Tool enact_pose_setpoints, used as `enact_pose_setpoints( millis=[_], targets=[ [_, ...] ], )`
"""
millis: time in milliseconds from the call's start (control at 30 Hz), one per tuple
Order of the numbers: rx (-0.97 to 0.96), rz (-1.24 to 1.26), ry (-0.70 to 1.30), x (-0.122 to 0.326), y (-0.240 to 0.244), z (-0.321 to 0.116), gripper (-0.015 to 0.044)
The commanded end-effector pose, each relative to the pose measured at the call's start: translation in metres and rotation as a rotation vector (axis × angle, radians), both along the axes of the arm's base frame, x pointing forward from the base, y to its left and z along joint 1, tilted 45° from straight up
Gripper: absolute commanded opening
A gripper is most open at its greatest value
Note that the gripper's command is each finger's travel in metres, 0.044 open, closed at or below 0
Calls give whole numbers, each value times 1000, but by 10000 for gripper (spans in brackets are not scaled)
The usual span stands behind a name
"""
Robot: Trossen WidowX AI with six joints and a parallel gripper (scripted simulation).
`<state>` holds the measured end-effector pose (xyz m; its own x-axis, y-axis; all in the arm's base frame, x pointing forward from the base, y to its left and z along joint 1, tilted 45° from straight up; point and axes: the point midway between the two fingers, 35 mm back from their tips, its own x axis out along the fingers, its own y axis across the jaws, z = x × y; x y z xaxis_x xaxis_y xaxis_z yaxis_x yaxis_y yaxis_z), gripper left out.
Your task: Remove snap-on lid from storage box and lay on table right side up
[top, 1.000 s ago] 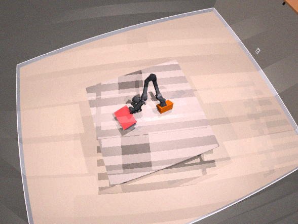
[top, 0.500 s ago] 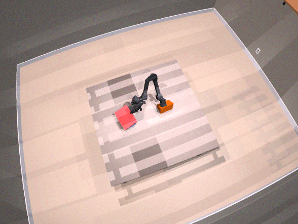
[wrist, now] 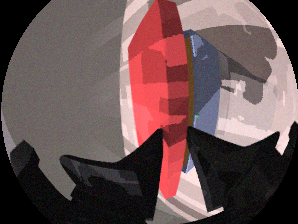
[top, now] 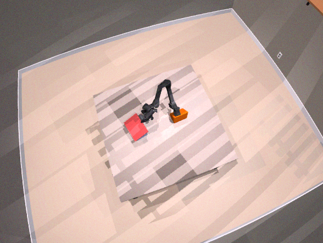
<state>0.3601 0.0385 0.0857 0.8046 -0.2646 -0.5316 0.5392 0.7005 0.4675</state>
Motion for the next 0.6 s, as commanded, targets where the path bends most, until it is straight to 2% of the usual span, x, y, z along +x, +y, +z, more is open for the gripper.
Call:
enact_pose_setpoints(
  millis=[0, 567],
  targets=[
    [10, 6, -15, 4, 8, 8, 0],
    [10, 6, -15, 4, 24, 23, 0]
  ],
)
